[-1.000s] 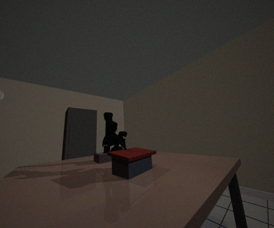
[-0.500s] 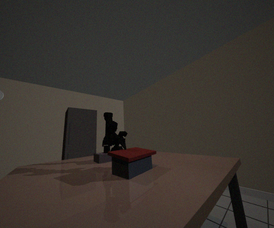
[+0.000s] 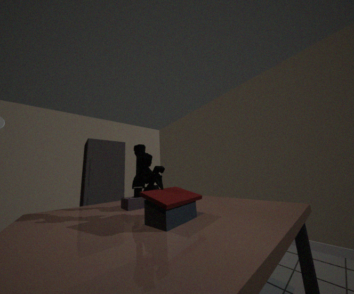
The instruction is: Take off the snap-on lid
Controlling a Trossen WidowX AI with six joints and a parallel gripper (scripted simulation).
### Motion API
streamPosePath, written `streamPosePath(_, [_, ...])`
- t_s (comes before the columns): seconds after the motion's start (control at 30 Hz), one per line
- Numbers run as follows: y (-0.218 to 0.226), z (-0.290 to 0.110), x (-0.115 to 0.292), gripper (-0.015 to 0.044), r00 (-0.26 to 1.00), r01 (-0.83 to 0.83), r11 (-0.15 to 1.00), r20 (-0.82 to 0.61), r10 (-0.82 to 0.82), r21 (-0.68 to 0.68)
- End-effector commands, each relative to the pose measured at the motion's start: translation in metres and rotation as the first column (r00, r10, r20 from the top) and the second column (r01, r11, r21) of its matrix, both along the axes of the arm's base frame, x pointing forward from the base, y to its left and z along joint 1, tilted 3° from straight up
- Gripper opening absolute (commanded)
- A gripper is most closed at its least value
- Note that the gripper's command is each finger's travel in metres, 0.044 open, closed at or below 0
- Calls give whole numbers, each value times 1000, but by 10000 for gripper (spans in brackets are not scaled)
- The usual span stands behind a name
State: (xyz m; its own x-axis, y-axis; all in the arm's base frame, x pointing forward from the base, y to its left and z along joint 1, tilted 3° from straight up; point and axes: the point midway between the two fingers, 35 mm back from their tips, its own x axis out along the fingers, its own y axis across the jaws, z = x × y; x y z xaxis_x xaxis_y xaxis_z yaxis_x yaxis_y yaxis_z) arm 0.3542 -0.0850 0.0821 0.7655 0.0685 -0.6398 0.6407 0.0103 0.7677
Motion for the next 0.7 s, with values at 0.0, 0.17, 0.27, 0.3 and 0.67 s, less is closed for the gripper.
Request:
streamPosePath(0.0, [-1, 7, 2, 0, 1000, 6, 1000, 2, -6, -2])
streamPosePath(0.17, [-1, 13, 4, 0, 1000, 6, 1000, 2, -6, -2])
streamPosePath(0.27, [-1, 17, 5, 0, 1000, 6, 1000, 2, -6, -2])
streamPosePath(0.3, [-1, 19, 6, 0, 1000, 6, 1000, 2, -6, -2])
streamPosePath(0.67, [-1, 33, 13, 0, 1000, 6, 1000, 3, -6, -2])
